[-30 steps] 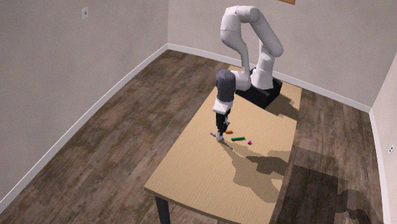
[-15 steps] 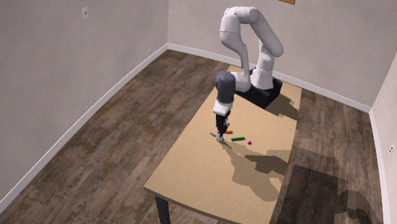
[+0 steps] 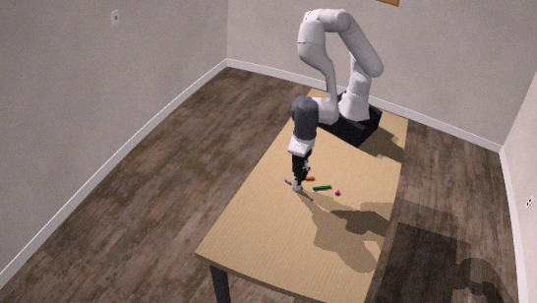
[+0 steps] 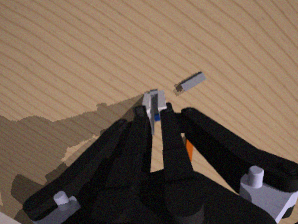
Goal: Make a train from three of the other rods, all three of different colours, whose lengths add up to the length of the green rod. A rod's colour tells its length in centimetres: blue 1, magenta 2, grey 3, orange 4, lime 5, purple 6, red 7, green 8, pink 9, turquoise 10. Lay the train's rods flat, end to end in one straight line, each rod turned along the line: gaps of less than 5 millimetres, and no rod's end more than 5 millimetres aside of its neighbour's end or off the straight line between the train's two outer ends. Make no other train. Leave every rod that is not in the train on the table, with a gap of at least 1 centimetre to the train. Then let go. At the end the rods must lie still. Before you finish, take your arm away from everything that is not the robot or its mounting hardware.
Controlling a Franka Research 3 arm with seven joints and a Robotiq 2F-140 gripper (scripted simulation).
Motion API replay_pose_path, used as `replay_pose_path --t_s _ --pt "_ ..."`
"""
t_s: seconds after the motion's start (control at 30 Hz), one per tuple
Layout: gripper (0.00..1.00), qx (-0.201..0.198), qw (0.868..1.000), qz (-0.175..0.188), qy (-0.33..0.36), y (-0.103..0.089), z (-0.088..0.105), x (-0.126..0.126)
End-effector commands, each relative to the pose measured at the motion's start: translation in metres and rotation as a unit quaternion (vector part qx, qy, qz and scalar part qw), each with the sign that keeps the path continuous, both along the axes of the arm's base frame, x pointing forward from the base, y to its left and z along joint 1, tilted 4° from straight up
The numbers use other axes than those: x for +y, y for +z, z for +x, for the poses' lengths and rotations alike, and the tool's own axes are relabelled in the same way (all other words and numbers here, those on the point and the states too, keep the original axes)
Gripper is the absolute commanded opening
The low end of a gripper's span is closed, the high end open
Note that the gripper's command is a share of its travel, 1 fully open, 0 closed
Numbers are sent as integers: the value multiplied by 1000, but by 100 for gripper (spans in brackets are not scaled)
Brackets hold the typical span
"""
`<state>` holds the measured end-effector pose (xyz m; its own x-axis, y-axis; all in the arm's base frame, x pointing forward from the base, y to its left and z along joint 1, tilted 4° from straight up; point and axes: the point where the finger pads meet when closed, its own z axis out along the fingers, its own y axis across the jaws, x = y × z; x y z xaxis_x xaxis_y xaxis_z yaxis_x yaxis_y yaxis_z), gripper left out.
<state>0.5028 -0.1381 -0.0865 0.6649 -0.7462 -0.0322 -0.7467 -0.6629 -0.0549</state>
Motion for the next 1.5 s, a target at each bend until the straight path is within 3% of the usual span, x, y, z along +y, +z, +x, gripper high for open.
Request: replay_pose_path --t_s 0.0,0.63,1.07,1.47 --pt "3 -2 1000 0 -2 0 2 -1" --pt "3 -2 1000 0 -2 0 2 -1" --pt "15 -2 1000 0 -2 0 2 -1" --pt "15 -2 1000 0 -2 1 2 -1"
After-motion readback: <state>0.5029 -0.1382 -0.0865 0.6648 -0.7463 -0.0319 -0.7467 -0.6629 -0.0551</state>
